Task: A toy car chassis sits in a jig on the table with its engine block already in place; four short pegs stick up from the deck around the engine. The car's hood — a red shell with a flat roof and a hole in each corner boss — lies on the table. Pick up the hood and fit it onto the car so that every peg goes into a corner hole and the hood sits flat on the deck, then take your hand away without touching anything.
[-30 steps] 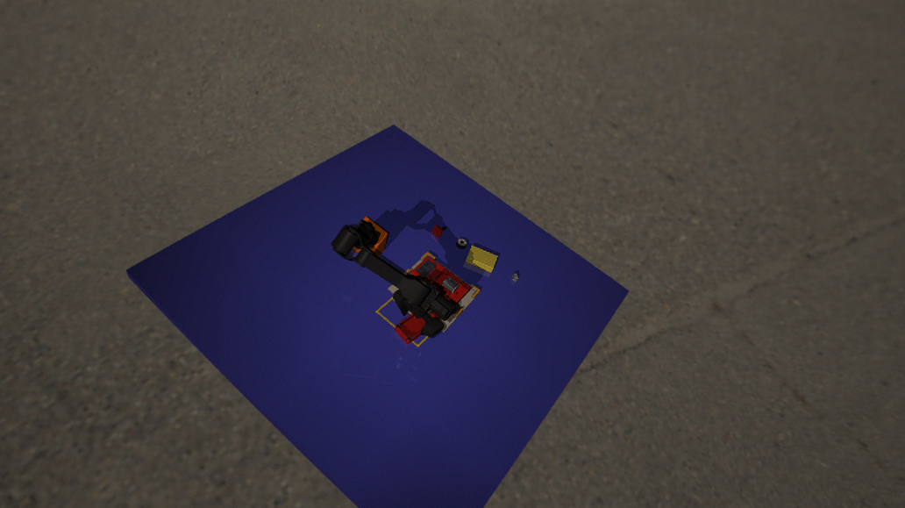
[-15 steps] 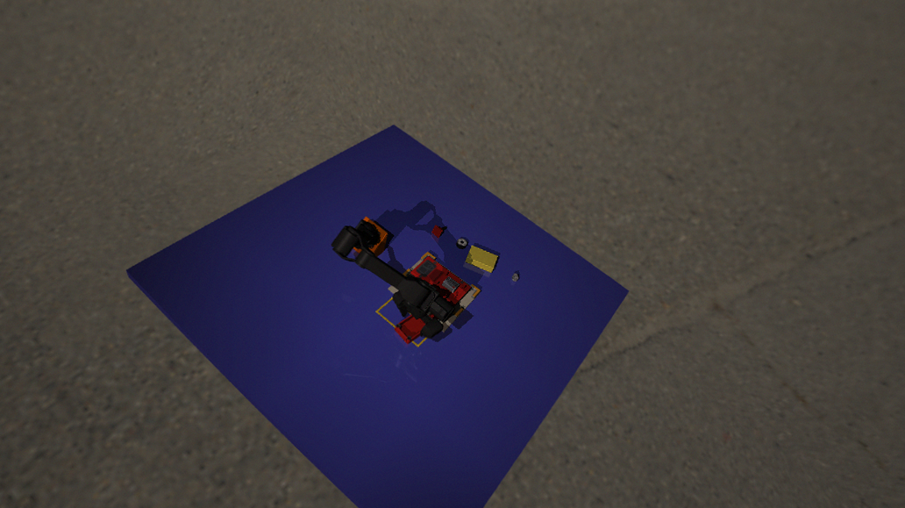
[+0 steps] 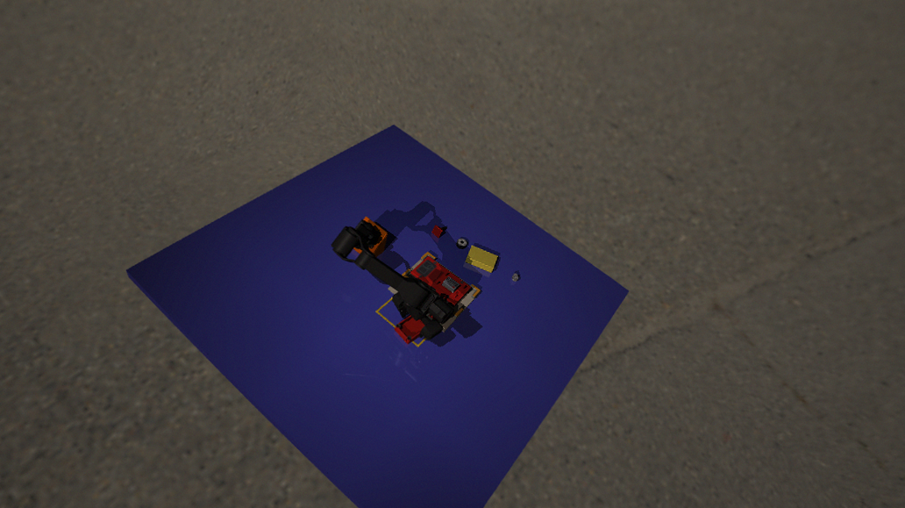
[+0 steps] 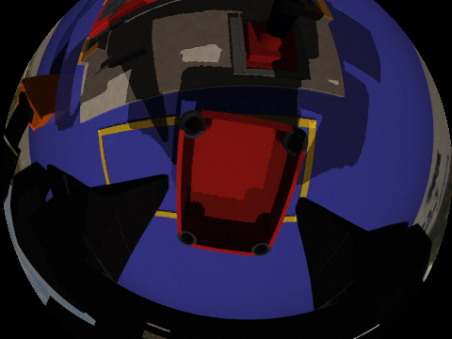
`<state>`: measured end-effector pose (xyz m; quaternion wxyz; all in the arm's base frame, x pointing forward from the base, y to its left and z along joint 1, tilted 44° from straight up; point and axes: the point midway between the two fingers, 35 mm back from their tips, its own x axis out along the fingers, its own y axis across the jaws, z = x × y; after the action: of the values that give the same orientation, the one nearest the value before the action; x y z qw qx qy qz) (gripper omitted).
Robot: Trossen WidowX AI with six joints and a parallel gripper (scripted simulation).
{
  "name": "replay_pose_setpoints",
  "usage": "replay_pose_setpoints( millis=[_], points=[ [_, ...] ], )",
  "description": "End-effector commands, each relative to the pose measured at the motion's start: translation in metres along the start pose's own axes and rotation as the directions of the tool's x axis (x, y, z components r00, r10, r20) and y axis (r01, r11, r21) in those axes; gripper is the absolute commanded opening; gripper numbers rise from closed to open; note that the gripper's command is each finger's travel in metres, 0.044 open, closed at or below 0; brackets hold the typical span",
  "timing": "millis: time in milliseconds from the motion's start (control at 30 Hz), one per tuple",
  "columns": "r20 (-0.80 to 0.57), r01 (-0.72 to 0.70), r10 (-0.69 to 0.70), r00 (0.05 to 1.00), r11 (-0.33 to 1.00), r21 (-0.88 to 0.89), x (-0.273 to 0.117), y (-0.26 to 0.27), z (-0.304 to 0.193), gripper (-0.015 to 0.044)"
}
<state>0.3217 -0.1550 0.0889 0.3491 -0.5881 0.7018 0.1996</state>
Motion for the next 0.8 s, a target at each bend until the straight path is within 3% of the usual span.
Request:
replay_pose_setpoints(
  millis=[0,67,367,700,767],
  points=[
    [0.000,0.000,0.000,1.000,1.000,0.000,0.000,0.000,0.000,0.0387],
    [0.000,0.000,0.000,1.000,1.000,0.000,0.000,0.000,0.000,0.0335],
    [0.000,0.000,0.000,1.000,1.000,0.000,0.000,0.000,0.000,0.0275],
    [0.001,0.000,0.000,1.000,1.000,-0.001,-0.014,0.000,0.000,0.0012],
    [0.001,0.000,0.000,1.000,1.000,-0.001,-0.021,0.000,0.000,0.0000]
  ],
)
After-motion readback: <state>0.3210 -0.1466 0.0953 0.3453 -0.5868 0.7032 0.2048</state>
